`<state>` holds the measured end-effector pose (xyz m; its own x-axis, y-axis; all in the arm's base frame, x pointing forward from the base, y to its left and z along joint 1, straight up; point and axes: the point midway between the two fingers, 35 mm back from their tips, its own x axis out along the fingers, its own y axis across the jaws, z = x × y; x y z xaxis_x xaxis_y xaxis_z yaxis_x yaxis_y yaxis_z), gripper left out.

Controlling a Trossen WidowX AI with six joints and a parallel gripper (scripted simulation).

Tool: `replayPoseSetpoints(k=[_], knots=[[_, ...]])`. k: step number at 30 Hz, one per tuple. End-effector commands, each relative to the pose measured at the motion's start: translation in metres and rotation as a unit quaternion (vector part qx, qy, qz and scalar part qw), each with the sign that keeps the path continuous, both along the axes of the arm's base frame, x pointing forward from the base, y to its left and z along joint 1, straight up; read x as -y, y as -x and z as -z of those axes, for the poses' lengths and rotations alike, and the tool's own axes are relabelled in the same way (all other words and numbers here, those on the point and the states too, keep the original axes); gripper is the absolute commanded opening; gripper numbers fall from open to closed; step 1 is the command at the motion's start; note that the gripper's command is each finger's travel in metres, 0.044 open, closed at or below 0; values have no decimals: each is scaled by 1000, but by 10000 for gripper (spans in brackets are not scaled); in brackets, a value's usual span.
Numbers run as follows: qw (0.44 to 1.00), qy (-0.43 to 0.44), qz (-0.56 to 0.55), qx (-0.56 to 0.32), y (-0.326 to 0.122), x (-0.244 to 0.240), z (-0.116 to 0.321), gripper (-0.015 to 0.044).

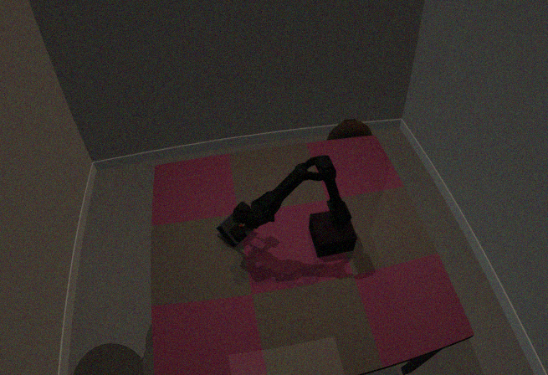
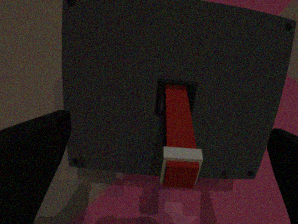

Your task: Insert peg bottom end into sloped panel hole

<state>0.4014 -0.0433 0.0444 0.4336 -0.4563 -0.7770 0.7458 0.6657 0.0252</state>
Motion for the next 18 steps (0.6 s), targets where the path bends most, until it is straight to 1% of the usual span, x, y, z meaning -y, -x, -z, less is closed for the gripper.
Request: replayPoseSetpoints(k=[1, 18], knots=[[1000, 1, 2, 2, 2, -3, -6, 440], [1000, 0, 0, 2, 15, -20, -32, 440]])
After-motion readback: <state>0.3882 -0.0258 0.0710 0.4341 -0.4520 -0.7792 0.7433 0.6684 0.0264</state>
